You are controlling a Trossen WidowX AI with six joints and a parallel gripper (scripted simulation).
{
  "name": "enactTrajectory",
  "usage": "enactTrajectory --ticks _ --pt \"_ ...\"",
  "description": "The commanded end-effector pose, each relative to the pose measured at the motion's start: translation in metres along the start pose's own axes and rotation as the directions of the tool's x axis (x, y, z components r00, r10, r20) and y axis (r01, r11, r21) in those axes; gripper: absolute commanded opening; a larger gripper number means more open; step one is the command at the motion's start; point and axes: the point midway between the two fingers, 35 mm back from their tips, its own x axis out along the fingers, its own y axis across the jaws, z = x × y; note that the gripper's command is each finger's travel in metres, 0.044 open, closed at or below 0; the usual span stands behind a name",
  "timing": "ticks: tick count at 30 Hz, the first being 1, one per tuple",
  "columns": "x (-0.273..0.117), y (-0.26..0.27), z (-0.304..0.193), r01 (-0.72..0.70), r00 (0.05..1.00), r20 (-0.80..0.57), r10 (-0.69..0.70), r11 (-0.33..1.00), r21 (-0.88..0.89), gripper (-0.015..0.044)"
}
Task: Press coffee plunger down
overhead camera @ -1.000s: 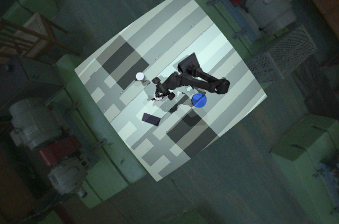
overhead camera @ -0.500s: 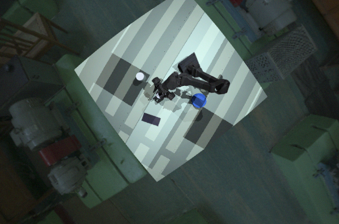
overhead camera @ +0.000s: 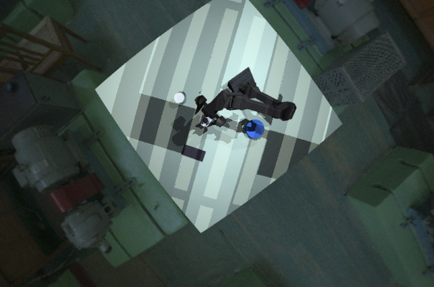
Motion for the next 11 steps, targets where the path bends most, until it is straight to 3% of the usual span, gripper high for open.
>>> enactTrajectory --ticks 1,11 --pt "-0.0250 0.0097 0.0231 -0.009 1.000 0.009 0.009 1.000 -0.007 0.0440" --pt "-0.0245 0.0090 0.0220 -0.009 1.000 0.009 0.009 1.000 -0.007 0.0440"
